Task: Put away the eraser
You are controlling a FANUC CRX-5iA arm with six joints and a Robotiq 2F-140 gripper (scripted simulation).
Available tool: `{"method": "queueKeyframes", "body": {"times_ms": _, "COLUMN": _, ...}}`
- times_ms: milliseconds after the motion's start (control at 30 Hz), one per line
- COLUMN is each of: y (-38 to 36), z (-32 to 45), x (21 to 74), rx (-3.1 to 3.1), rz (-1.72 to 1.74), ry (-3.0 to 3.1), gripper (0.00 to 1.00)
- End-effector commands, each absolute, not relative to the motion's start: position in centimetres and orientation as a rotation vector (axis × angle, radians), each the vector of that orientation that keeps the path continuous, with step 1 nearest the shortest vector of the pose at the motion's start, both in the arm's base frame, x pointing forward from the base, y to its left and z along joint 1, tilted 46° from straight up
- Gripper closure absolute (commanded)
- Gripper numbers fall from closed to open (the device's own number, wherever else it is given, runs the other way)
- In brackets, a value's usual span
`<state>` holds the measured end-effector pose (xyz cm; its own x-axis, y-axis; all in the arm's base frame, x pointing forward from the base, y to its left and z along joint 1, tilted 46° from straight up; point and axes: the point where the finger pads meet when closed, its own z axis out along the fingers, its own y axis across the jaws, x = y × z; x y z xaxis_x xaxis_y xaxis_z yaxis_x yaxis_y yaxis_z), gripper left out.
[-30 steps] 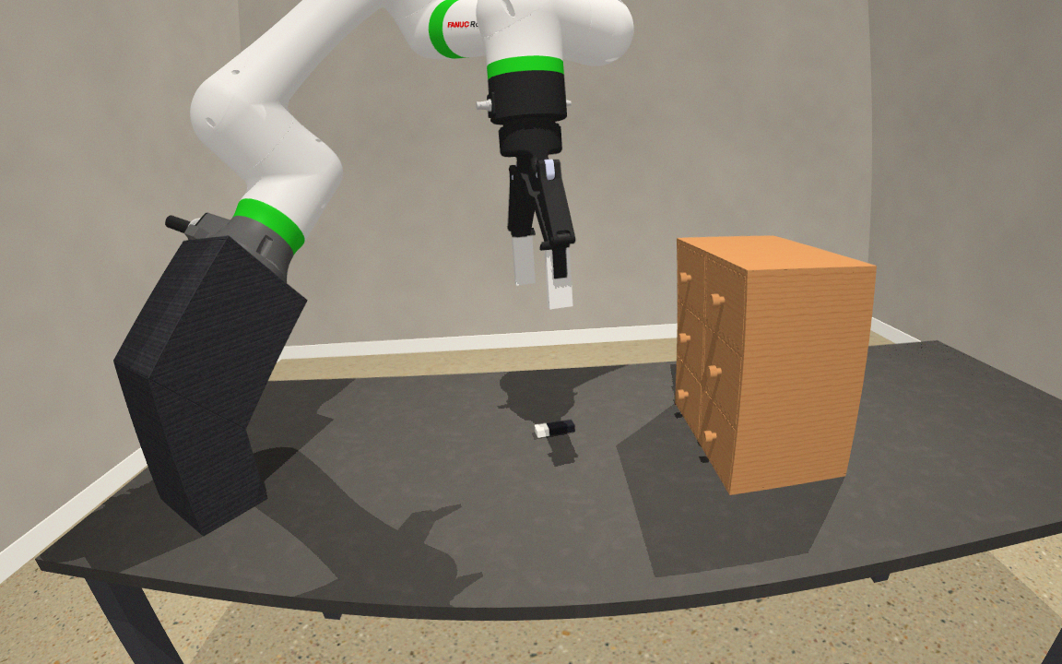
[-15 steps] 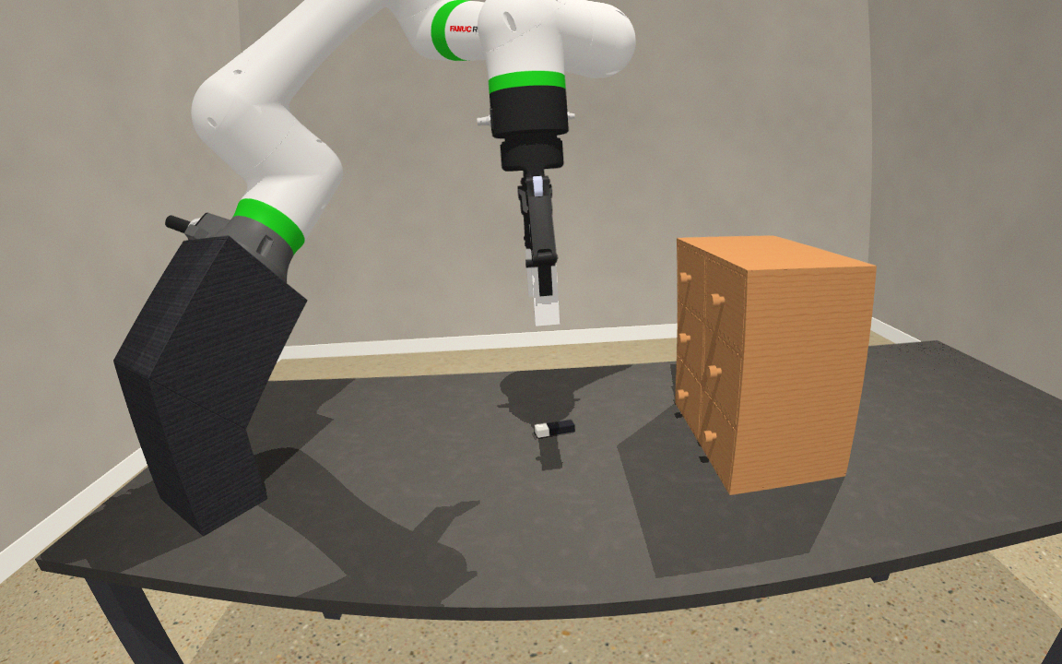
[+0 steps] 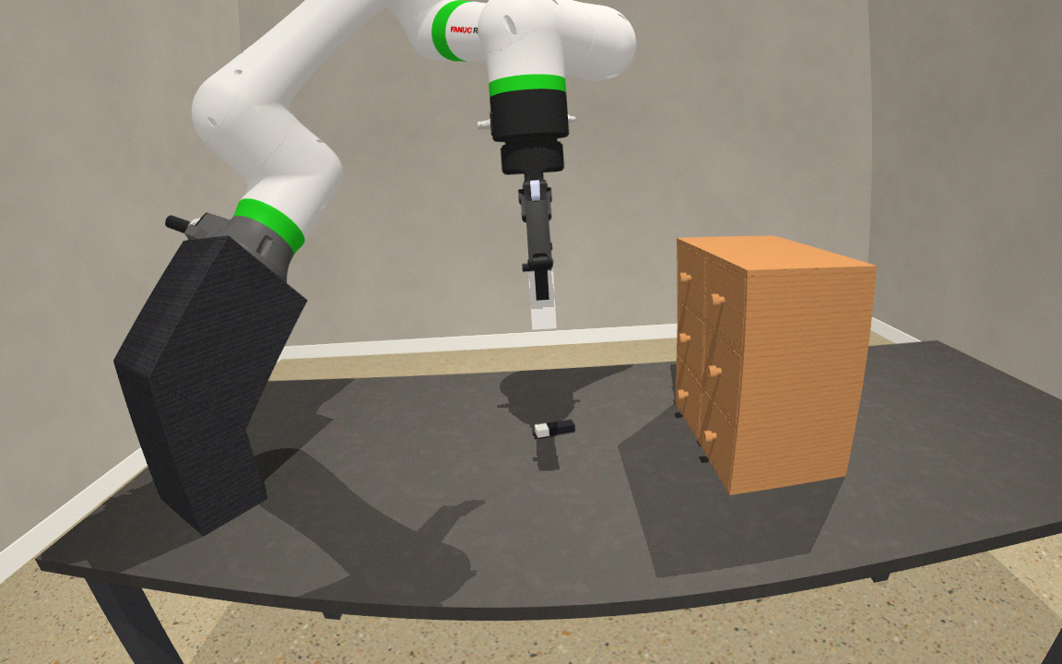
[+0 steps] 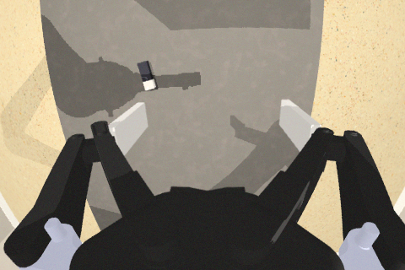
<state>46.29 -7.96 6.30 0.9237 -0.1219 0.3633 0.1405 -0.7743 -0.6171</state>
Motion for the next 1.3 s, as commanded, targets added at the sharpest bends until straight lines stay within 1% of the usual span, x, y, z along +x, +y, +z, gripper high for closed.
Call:
{"method": "queueKeyframes", "body": {"times_ms": 0, "y": -8.0, "z": 6.3, "x": 46.3, "rx": -2.403, "rz": -0.51, "ry": -0.012, "gripper": 0.0}}
{"method": "queueKeyframes", "body": {"times_ms": 433, "y": -7.6, "z": 6.1, "x": 47.2, "rx": -2.378, "rz": -0.615, "ry": 0.026, "gripper": 0.0}}
{"method": "queueKeyframes", "body": {"times_ms": 1267, "y": -5.2, "z": 4.5, "x": 53.6, "rx": -2.112, "rz": -1.297, "ry": 0.284, "gripper": 0.0}}
